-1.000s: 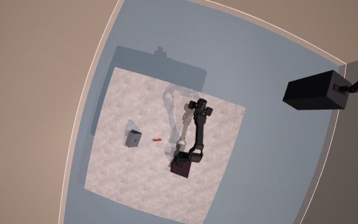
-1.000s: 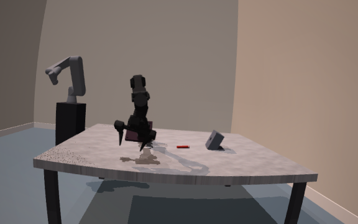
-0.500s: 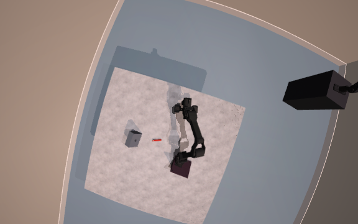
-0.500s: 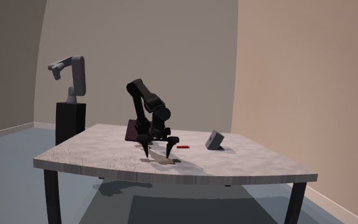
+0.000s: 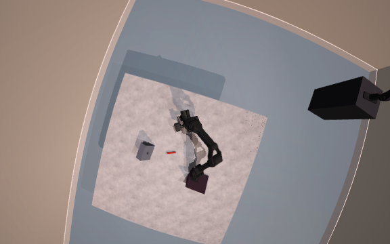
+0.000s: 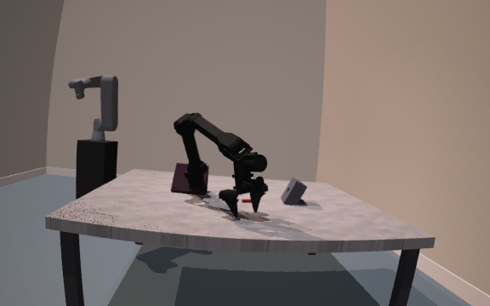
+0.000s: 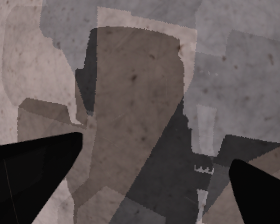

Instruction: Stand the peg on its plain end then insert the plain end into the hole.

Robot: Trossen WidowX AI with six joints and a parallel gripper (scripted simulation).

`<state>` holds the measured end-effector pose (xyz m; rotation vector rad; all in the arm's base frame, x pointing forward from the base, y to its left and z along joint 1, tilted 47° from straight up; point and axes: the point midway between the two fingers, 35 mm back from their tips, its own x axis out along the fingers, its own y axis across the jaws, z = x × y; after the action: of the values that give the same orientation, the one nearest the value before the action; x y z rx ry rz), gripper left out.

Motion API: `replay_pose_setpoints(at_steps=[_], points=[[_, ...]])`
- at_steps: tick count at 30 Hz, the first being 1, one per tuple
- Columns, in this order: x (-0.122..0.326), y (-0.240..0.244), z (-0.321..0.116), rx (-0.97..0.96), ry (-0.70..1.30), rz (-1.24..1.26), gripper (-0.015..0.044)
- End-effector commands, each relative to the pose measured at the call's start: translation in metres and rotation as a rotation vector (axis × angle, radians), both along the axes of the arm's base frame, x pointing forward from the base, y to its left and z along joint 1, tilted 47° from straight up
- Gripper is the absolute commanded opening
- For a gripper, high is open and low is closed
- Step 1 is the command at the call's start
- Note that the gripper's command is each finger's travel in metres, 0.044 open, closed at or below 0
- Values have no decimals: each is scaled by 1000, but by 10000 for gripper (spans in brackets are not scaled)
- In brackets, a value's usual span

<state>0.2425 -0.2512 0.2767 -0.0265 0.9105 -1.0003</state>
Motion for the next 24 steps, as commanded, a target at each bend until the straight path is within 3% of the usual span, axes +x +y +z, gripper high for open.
replay_pose_setpoints(at_steps=[1, 24], points=[[21, 25, -30, 45, 120, 88, 440], [60, 164, -127, 54, 672, 513, 440]])
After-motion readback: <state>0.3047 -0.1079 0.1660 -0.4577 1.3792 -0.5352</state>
